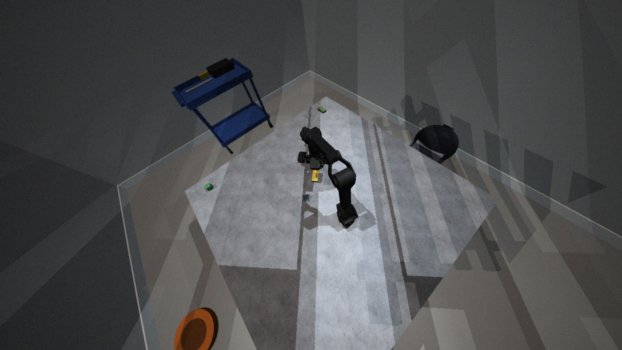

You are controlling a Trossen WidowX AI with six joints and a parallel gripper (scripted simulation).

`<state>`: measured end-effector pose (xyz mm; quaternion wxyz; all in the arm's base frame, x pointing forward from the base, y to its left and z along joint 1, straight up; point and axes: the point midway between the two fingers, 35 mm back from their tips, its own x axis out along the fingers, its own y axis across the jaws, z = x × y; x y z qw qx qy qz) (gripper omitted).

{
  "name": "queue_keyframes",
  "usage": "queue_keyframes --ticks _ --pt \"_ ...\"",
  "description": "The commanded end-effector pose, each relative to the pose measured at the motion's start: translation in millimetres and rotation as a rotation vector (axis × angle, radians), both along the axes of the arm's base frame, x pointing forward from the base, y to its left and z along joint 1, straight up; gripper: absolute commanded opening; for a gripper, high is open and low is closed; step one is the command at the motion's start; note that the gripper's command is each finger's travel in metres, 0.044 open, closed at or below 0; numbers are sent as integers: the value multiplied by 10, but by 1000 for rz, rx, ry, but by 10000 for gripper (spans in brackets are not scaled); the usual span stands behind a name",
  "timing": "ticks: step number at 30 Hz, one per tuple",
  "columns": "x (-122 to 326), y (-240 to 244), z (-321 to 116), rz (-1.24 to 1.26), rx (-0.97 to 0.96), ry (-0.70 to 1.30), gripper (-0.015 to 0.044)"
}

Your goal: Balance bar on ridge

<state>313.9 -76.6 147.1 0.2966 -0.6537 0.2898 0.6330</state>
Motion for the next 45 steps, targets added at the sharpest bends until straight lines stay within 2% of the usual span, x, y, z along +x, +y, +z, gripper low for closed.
queue_keyframes --ticks 1,22,45 --pt "-23 124 14 8 -3 1 0" --pt "-244 927 27 71 3 3 0" --pt "-746 1648 6 143 8 7 0"
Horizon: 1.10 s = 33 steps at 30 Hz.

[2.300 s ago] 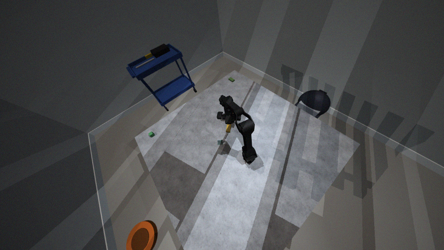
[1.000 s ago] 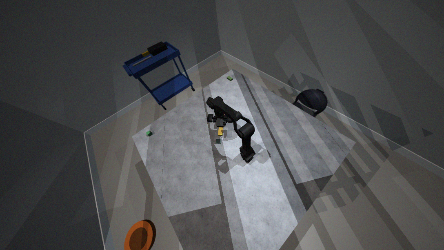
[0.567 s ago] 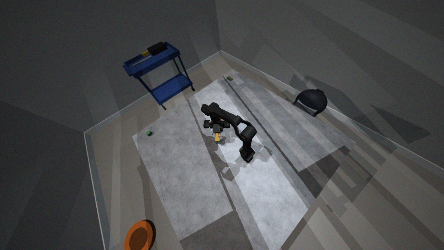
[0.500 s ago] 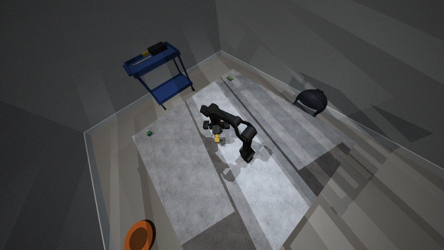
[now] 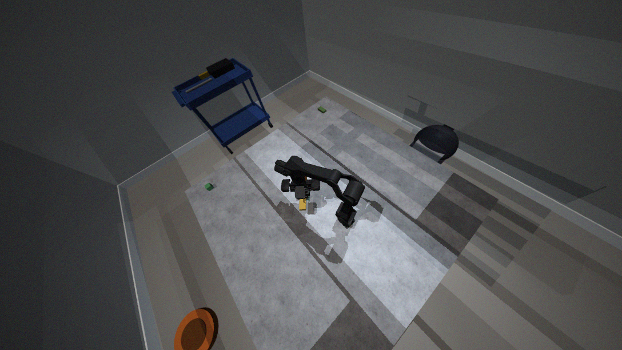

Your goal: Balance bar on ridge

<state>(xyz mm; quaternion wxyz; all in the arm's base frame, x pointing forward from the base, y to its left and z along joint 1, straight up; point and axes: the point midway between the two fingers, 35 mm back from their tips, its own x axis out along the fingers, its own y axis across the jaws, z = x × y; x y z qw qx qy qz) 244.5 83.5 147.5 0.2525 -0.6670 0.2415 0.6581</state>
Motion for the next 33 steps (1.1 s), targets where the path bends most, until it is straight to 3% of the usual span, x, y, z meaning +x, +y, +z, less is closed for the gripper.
queue_keyframes --ticks 1,33 --pt "-78 72 0 5 -2 -6 0" --pt "-162 149 -423 16 -1 -5 0"
